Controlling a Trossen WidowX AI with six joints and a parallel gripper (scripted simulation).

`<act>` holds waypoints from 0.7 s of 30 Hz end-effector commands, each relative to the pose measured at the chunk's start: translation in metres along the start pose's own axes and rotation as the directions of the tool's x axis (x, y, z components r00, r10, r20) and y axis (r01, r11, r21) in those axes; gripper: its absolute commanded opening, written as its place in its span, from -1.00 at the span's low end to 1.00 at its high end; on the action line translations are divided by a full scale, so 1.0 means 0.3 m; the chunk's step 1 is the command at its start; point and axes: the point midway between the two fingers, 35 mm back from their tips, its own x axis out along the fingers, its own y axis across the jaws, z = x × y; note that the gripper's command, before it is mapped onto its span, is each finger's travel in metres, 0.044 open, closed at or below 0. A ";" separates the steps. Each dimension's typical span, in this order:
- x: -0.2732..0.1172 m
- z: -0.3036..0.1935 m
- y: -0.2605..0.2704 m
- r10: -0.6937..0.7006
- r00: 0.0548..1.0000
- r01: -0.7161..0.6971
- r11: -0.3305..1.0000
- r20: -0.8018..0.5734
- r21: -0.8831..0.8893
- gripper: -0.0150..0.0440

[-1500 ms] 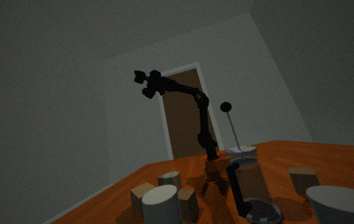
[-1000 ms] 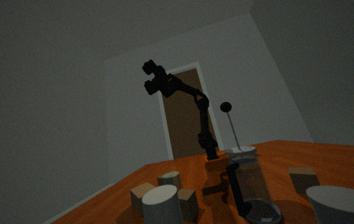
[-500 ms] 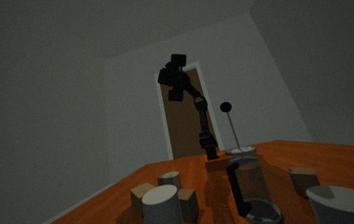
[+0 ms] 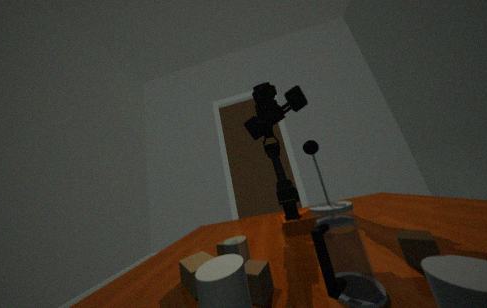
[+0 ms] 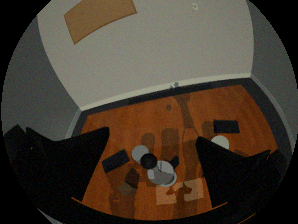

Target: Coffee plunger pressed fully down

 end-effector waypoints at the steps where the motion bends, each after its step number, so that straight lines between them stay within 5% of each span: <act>1: -0.005 -0.132 0.068 -0.004 0.999 -0.013 0.917 -0.041 -0.398 1.00; 8: 0.070 -0.266 0.003 -0.009 0.999 -0.007 0.918 -0.039 -0.396 1.00; 21: 0.084 -0.264 0.000 -0.012 0.999 -0.004 0.919 -0.037 -0.393 1.00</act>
